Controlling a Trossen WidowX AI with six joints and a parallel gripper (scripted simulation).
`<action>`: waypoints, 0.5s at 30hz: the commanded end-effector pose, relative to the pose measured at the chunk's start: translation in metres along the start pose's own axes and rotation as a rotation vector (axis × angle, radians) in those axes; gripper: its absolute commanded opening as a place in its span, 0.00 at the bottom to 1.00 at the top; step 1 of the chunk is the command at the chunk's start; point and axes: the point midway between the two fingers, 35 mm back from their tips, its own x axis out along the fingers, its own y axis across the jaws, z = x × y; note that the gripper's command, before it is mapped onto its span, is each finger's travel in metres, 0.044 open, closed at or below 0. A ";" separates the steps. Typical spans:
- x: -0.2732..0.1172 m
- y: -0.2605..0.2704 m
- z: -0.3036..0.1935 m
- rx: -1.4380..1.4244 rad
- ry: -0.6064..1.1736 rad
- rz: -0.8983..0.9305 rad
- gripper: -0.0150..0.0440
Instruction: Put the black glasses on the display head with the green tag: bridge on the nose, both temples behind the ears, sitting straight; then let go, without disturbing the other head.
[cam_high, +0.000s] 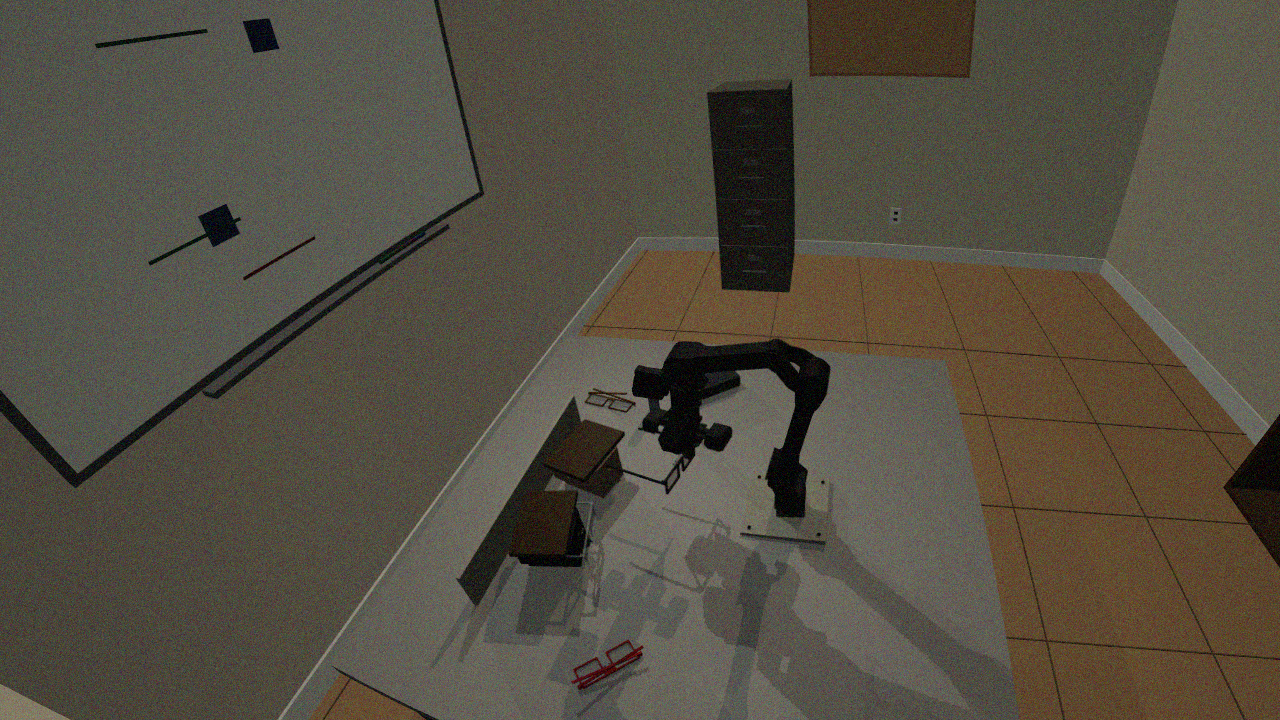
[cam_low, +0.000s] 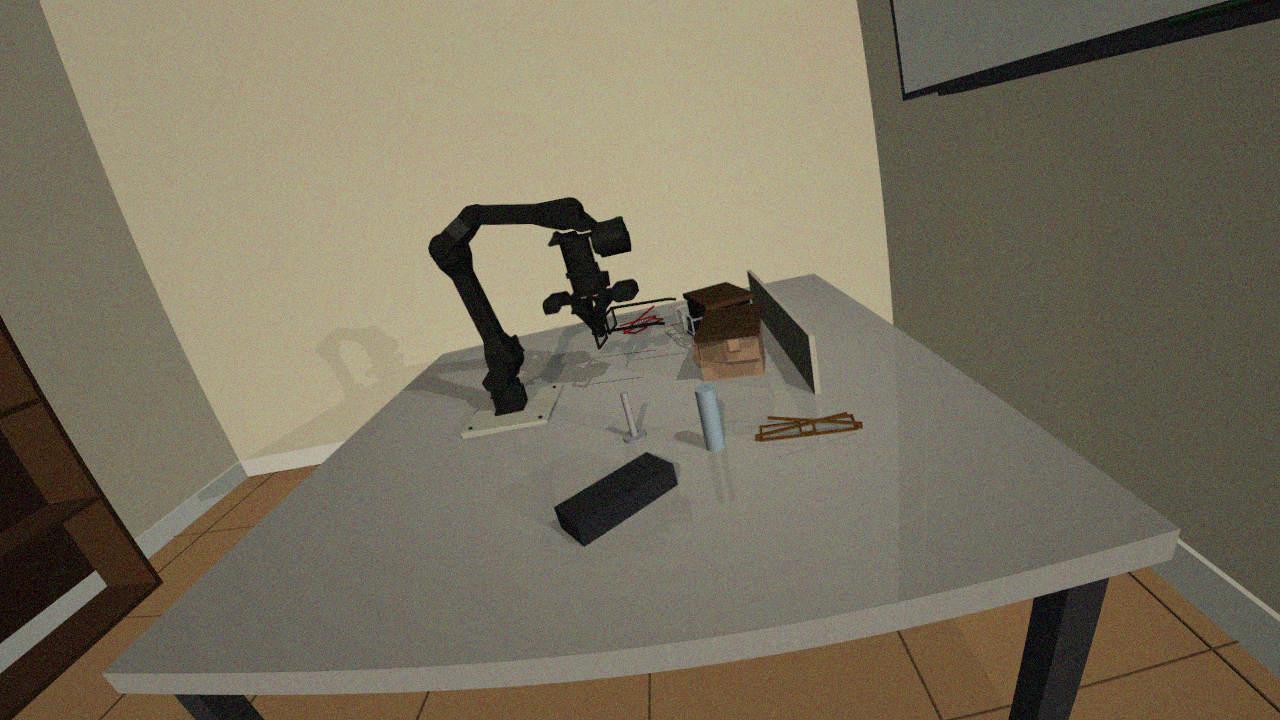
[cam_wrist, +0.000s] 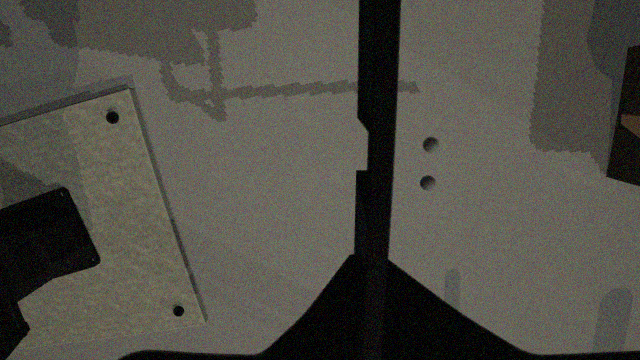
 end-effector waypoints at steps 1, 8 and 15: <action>0.003 -0.002 0.010 0.014 0.036 0.001 0.25; 0.009 -0.002 0.014 0.021 0.068 -0.005 0.25; 0.017 -0.002 0.015 0.021 0.067 -0.007 0.25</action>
